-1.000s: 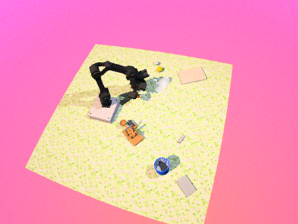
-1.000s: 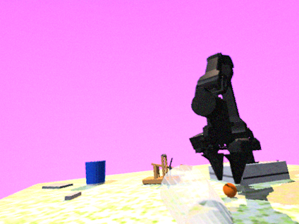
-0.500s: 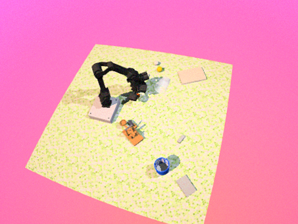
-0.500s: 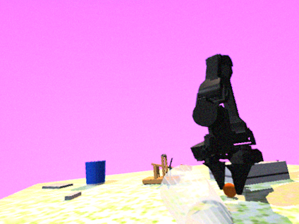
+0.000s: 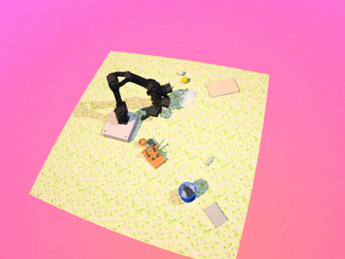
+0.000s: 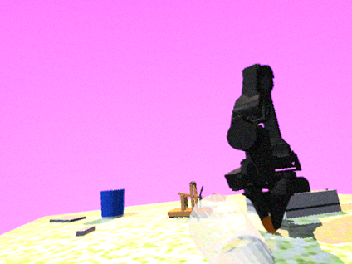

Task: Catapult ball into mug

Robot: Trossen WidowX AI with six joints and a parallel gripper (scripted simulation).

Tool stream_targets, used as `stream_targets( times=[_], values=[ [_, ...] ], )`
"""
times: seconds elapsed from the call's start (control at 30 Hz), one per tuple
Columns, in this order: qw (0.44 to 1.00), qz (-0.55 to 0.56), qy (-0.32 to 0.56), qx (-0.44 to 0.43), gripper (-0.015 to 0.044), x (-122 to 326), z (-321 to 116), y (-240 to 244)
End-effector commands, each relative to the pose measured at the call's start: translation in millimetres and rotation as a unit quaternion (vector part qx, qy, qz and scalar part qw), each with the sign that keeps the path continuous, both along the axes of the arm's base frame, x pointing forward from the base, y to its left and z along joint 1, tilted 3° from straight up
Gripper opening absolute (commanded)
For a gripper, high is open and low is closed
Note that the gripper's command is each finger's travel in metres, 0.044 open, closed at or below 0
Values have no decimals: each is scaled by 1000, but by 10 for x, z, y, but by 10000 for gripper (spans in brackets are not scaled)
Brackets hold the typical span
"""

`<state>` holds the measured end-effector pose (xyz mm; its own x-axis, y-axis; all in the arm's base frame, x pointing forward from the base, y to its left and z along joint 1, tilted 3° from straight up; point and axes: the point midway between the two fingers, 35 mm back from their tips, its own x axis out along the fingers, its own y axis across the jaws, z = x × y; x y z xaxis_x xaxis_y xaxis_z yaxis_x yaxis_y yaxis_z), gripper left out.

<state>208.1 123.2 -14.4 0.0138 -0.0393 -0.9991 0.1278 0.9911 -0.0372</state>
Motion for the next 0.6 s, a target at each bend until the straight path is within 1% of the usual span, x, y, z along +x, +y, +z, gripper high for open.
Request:
stream_targets(
  times=[0.0,0.27,0.57],
  values=[
    [1000,-6,-13,8,0,47,35,53],
    [1000,-9,-19,13,0,111,294,133],
    [1000,-4,-9,7,0,97,811,160]
  ],
)
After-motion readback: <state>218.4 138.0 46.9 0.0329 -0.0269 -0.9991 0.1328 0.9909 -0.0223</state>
